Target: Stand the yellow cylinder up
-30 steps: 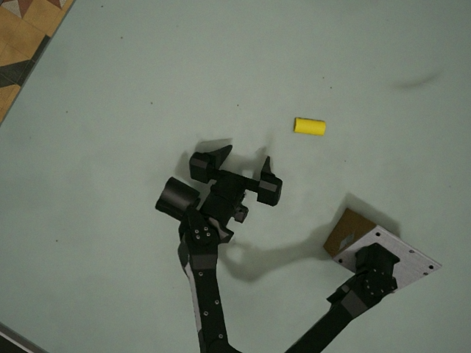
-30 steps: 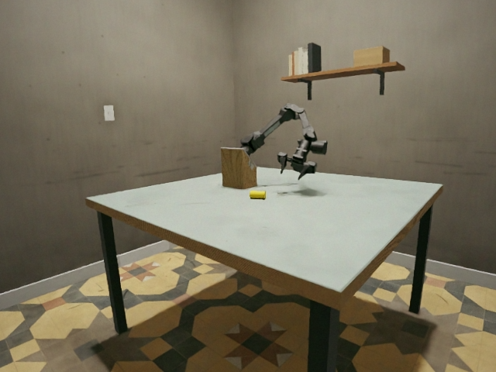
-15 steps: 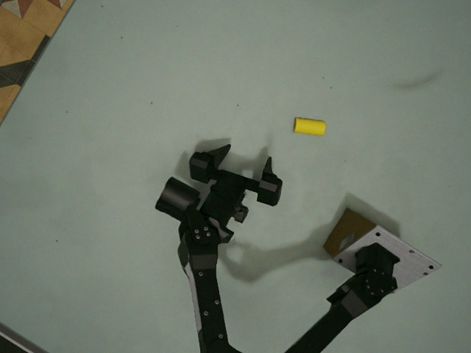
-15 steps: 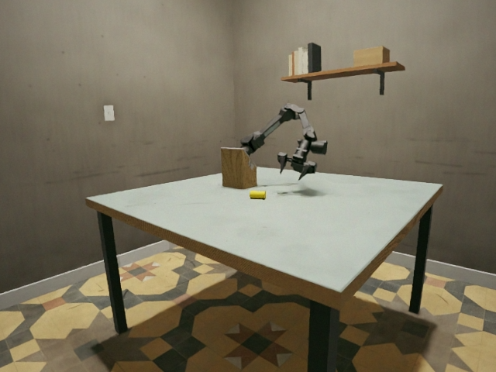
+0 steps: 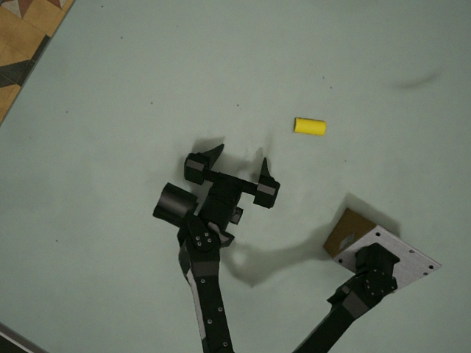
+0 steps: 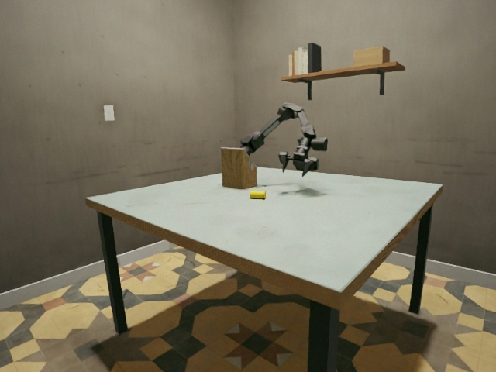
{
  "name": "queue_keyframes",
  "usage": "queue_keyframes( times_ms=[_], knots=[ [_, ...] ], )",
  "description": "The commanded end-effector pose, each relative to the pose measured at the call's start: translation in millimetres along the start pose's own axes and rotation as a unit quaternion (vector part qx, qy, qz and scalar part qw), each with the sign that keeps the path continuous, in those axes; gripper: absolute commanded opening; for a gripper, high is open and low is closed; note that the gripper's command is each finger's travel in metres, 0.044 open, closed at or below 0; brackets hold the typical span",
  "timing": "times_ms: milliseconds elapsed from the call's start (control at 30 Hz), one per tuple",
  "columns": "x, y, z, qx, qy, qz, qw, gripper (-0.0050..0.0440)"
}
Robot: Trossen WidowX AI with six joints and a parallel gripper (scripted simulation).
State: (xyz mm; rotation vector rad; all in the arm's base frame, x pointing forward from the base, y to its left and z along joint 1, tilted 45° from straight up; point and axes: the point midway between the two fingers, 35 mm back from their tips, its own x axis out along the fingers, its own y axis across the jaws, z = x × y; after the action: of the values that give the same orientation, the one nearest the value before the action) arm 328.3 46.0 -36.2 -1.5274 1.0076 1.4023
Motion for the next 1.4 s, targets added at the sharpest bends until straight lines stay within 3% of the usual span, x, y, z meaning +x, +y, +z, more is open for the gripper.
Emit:
queue_keyframes(
  times_ms=[0, 300, 400, 633, 767, 833, 933, 1033, 1067, 1133, 1167, 1200, 1233, 1300, 1333, 1367],
  knots=[
    [-17.2, -9.5, -5.4, 0.04, 0.006, -0.041, 0.998, 0.044],
    [-56.8, -28.7, -18.5, 0.168, 0.008, -0.142, 0.976, 0.044],
    [-62.9, -31.2, -19.7, 0.185, 0.007, -0.156, 0.97, 0.044],
    [-116.6, -44.9, -34.9, 0.325, -0.024, -0.273, 0.905, 0.044],
    [-135.6, -47.6, -38.4, 0.366, -0.041, -0.31, 0.876, 0.044],
    [-156.1, -48.6, -43.5, 0.408, -0.062, -0.348, 0.842, 0.044],
    [-156.2, -48.8, -43.0, 0.408, -0.062, -0.348, 0.842, 0.044],
    [-189.7, -47.8, -49.5, 0.467, -0.103, -0.404, 0.78, 0.044],
    [-189.7, -47.8, -49.5, 0.467, -0.103, -0.404, 0.78, 0.044],
    [-213.7, -45.1, -53.1, 0.501, -0.135, -0.438, 0.734, 0.044],
    [-213.7, -45.1, -53.1, 0.502, -0.136, -0.44, 0.732, 0.044],
    [-226.1, -43.0, -54.8, 0.518, -0.155, -0.457, 0.706, 0.044],
    [-226.1, -43.2, -54.1, 0.518, -0.155, -0.457, 0.707, 0.044],
    [-251.5, -37.2, -57.5, 0.545, -0.194, -0.487, 0.654, 0.044],
    [-251.5, -37.2, -57.5, 0.547, -0.196, -0.489, 0.651, 0.044],
    [-264.5, -33.4, -58.6, 0.559, -0.218, -0.504, 0.622, 0.044]
  ],
)
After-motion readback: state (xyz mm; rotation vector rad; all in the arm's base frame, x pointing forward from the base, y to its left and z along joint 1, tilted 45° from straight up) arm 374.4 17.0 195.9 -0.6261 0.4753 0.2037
